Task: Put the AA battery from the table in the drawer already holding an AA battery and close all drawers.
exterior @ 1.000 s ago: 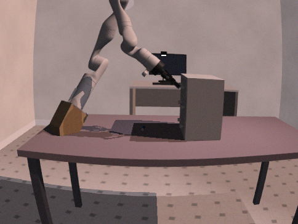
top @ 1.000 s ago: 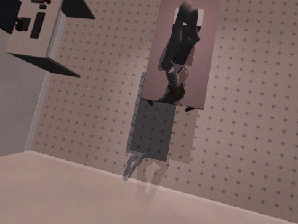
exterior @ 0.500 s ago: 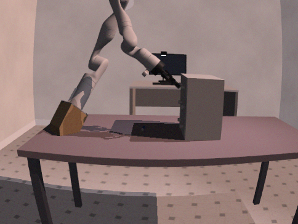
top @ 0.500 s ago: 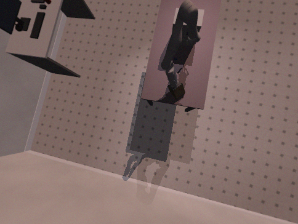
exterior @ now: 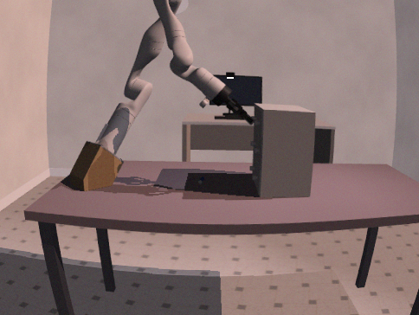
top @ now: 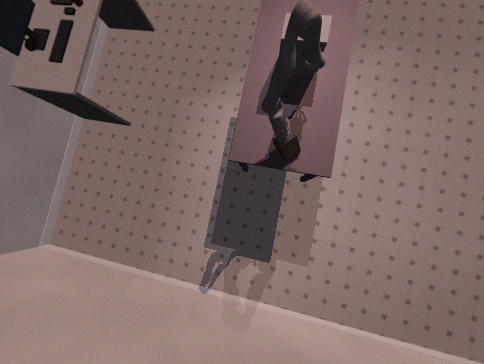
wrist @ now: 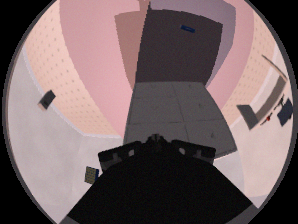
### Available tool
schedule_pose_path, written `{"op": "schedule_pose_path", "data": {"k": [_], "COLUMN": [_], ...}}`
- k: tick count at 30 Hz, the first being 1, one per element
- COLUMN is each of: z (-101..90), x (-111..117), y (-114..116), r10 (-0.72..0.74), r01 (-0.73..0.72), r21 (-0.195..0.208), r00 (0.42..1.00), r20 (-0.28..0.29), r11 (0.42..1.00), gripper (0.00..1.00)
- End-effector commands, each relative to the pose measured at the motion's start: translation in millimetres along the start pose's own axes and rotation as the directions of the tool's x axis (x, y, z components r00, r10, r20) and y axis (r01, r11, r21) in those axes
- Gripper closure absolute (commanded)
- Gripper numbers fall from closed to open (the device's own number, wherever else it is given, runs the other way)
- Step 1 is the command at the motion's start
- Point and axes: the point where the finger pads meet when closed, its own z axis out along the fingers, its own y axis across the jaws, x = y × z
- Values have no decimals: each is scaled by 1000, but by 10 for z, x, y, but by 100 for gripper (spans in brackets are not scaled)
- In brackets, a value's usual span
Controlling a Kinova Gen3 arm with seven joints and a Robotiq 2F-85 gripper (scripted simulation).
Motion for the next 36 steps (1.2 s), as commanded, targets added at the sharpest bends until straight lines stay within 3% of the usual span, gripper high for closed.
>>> {"op": "schedule_pose_path", "data": {"k": [1,27,31,36], "z": [0,-5,-31,-197], "x": [-5,-2,20,160], "y": [0,0,0,0], "r10": [-1,-1,-1,-1], "r01": [1,1,1,1], "r21": [0,0,0,0], "r00": [1000,1000,1000,1000], "r20": [1,1,1,1], "r11": [1000,1000,1000,1000], "gripper": [100,100,100,100]}}
